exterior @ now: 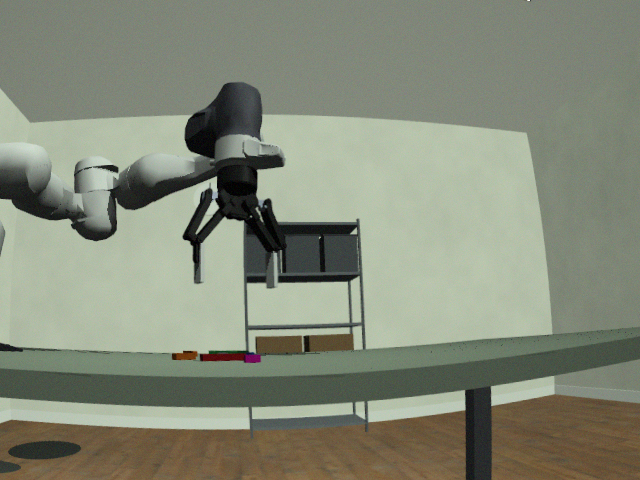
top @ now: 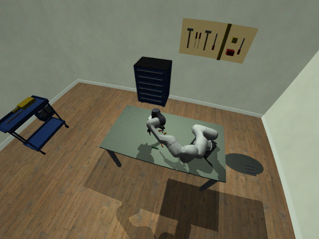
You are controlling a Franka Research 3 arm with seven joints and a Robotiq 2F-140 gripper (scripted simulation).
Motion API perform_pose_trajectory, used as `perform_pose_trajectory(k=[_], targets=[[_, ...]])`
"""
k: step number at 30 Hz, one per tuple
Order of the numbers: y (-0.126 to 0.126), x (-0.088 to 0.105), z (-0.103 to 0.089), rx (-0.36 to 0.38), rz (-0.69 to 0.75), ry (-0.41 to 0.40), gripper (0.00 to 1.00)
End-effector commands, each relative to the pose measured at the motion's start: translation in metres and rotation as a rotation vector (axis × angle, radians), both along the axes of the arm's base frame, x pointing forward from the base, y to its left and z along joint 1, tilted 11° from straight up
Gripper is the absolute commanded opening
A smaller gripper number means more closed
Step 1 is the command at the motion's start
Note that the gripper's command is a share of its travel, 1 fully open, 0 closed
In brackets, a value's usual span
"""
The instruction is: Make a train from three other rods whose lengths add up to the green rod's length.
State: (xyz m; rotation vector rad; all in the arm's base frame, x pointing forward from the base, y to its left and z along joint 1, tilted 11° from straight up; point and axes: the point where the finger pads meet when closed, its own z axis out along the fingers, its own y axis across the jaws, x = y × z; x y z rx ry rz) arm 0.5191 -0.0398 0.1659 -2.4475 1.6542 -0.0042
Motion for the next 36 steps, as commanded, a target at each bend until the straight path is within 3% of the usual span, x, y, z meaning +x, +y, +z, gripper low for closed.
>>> perform_pose_trajectory(k=[1, 36], targets=[[-0.009, 0.0, 0.0, -0.019, 0.164, -0.027, 1.0], [-0.069, -0.012, 0.002, -0.069, 0.628, -0.099, 1.0]])
